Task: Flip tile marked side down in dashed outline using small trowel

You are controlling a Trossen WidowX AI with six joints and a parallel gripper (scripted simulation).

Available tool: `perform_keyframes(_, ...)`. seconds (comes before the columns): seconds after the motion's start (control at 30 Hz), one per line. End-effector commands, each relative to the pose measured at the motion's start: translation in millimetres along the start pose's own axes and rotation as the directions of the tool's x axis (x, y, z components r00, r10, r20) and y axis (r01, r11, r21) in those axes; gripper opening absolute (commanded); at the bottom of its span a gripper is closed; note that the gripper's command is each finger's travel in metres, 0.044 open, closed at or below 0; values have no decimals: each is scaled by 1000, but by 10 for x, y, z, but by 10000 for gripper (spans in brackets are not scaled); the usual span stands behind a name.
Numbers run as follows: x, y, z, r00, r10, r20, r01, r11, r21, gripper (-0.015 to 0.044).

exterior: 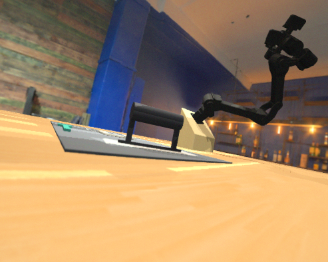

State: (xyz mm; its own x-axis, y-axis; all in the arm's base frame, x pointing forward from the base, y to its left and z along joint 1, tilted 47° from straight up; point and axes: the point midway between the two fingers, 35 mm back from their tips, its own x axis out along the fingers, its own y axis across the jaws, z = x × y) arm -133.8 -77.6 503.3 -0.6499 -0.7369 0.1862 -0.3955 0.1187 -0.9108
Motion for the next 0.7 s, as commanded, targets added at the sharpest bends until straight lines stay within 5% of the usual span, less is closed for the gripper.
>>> perform_keyframes(0.0,0,0,0,1000,0,0,0,1000,0,374)
perform_keyframes(0.33,0,-1,0,1000,0,0,0,1000,0,111)
perform_keyframes(0.67,0,0,0,1000,0,0,0,1000,0,100)
